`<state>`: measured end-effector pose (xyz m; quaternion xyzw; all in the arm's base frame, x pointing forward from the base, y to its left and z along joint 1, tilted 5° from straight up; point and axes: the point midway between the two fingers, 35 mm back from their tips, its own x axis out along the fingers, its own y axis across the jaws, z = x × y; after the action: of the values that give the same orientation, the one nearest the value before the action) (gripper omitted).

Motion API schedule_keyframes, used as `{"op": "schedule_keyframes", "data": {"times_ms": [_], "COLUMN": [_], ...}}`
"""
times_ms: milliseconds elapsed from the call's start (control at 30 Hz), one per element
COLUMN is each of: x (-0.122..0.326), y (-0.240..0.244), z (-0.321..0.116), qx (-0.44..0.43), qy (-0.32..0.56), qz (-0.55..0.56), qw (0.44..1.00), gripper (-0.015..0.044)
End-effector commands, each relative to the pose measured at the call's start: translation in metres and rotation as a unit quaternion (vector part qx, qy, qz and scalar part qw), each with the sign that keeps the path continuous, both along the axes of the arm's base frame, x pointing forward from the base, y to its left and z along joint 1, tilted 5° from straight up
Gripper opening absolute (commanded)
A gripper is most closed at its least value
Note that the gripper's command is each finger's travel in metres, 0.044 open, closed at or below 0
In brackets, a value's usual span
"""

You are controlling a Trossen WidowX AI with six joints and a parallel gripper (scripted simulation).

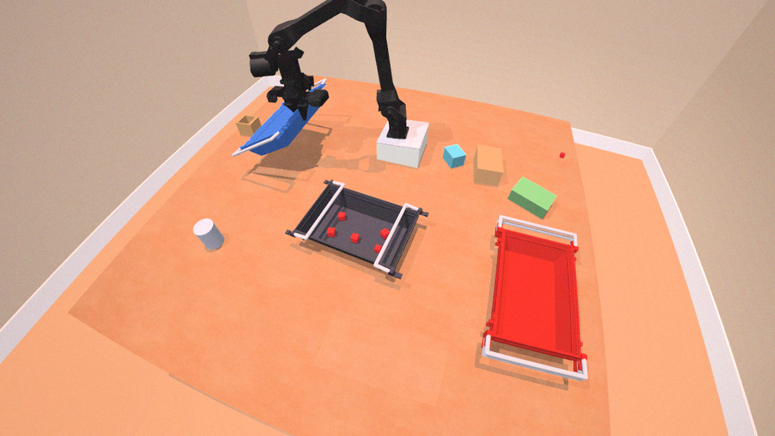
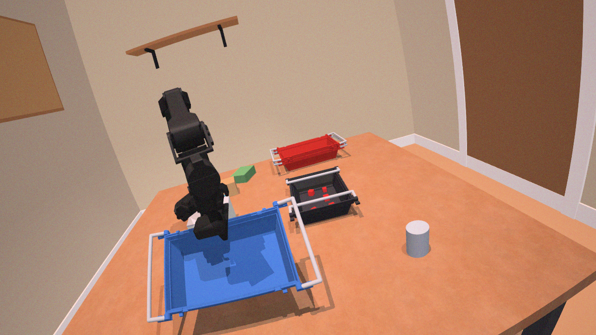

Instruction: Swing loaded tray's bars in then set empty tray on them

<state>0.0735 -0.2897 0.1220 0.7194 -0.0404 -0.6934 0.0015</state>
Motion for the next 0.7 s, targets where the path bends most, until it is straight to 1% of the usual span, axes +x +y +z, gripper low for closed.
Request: {"op": "schedule_keyframes", "data": {"times_ms": [0,300,667], "x": [0.002,0.004,0.004], "y": [-0.01,-0.019,-0.019], "z": [0.023,0.054,0.054], "qx": [-0.02,-0.02,-0.02], "qy": [-0.003,-0.003,-0.003], "qz": [0.001,0.001,0.001], "qw": [1.0,1.0,1.0], "gripper": [0.0,0.0,0.0]}}
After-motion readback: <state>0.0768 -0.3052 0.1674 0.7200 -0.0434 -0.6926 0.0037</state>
